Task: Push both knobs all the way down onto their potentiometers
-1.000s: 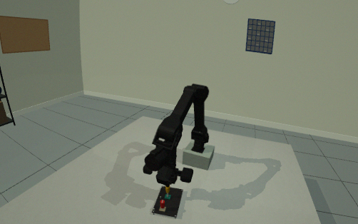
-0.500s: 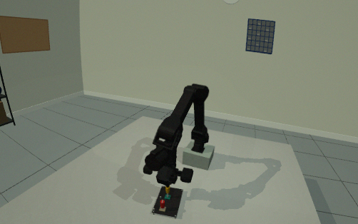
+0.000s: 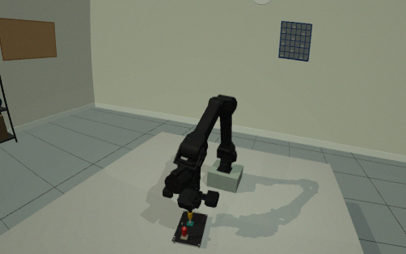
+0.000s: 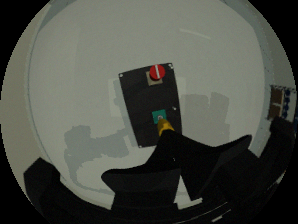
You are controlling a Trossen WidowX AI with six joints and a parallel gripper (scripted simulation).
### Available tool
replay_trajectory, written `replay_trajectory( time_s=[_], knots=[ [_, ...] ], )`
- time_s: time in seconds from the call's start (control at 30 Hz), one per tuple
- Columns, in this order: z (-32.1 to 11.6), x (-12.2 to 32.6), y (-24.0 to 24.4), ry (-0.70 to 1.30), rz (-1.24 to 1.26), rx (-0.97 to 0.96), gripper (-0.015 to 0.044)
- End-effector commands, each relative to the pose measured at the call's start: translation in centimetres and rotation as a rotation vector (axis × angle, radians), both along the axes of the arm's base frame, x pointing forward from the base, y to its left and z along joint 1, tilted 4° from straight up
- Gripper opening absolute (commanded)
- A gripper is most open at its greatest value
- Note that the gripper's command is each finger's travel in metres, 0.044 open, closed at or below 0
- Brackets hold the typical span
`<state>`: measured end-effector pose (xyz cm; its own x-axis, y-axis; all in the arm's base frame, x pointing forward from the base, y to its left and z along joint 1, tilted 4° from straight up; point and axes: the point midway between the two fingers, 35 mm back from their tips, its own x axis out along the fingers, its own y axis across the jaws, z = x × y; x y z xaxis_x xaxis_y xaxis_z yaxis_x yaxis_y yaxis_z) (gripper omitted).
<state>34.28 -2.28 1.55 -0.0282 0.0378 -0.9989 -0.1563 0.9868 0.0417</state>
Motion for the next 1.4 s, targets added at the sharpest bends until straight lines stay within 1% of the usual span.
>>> replay_trajectory(
  time_s=[0.0,1.37],
  knots=[
    [-2.1,0.1,0.0,0.014,0.003,-0.004,0.0000],
    [-3.7,0.0,0.1,0.014,0.003,-0.004,0.0000]
  ],
)
